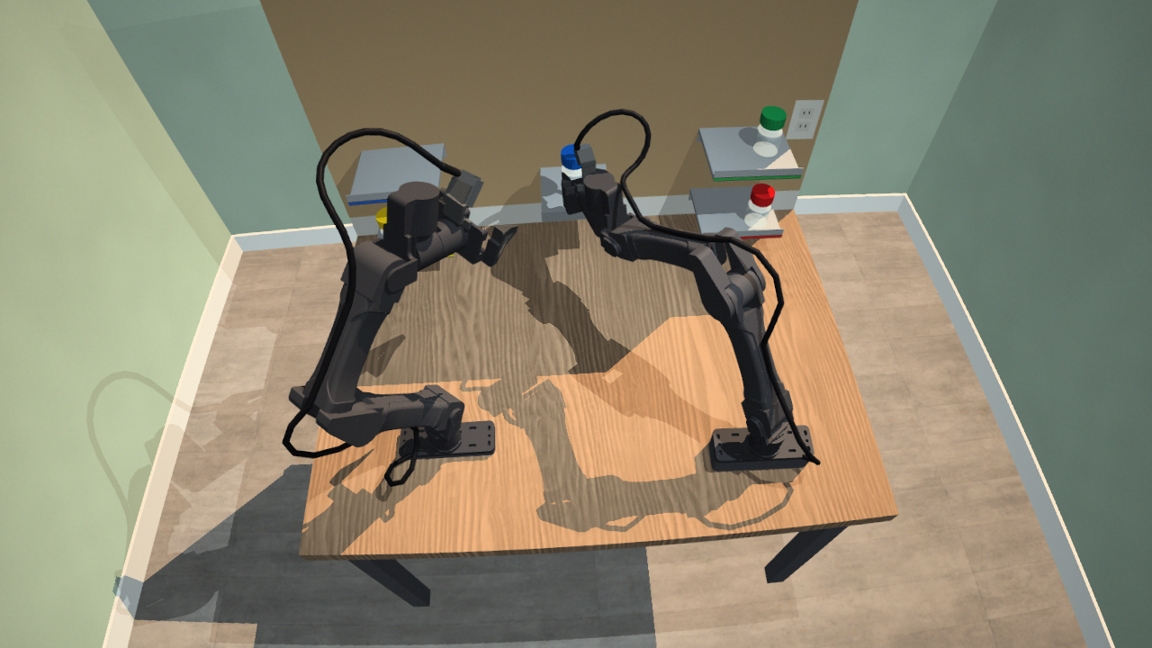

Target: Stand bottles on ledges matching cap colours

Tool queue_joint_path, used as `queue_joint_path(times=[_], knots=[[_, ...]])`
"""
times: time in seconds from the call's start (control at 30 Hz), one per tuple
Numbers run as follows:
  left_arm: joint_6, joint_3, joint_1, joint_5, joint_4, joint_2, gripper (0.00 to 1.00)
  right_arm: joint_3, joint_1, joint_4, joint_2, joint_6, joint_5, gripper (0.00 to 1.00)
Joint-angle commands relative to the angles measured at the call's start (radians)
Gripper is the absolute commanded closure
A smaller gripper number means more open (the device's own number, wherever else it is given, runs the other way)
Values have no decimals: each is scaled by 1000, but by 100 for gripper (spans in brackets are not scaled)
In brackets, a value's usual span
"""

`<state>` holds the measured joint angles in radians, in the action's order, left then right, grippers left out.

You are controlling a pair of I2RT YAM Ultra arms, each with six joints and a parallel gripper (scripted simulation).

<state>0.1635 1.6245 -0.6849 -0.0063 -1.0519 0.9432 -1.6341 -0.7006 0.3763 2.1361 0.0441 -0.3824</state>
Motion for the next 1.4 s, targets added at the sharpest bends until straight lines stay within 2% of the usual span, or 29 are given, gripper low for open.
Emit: queue_joint_path(times=[0.0, 0.6, 0.8, 0.93, 1.37], knots=[[5, 22, 13, 6, 0, 12, 0, -61, 10, 20, -1, -6, 1, 50], [5, 22, 13, 6, 0, 12, 0, -56, 7, 61, -6, -8, 3, 50], [5, 22, 13, 6, 0, 12, 0, -8, 10, 124, 23, -9, 6, 50], [5, 22, 13, 6, 0, 12, 0, -14, 11, 83, 19, -7, 3, 50], [5, 22, 13, 6, 0, 12, 0, 62, 14, 209, 62, -11, 6, 50]])
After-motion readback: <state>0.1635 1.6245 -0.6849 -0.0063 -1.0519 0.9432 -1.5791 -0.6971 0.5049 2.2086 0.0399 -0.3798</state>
